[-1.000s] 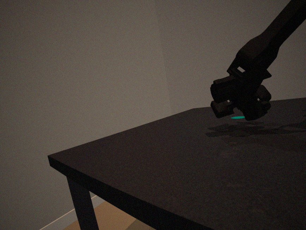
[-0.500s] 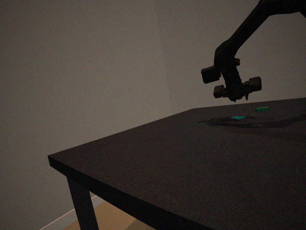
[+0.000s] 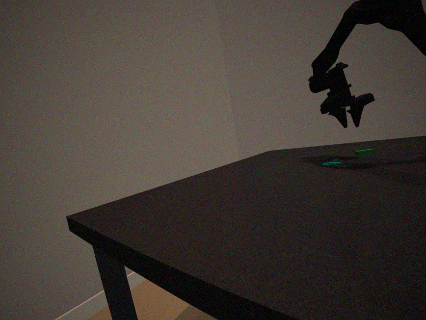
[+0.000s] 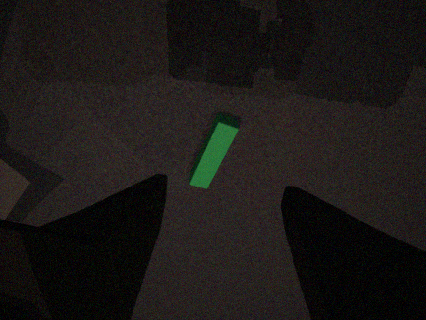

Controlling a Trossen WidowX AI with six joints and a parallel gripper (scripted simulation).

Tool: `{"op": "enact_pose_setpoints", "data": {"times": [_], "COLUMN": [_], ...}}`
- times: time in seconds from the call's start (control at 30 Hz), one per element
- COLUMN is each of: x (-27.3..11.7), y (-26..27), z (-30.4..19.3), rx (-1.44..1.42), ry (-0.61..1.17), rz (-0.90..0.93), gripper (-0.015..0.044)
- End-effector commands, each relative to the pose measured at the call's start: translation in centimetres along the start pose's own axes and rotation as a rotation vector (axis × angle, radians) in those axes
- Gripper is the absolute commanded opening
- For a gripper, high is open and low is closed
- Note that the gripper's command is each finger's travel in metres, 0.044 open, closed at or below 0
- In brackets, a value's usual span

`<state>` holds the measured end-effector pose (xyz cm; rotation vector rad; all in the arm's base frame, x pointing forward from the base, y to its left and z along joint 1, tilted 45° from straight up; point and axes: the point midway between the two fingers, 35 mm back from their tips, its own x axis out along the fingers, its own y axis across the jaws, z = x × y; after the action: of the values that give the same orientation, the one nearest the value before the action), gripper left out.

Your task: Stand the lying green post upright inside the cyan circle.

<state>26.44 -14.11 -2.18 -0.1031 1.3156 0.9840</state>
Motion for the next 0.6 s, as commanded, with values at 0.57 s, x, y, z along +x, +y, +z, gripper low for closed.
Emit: {"op": "enact_pose_setpoints", "data": {"times": [0.57], "x": [8.8], "y": [-0.9], "z": [-1.9], "rx": [0.263], "ry": [-0.259], "rz": [0.06], "gripper": [0.0233]}}
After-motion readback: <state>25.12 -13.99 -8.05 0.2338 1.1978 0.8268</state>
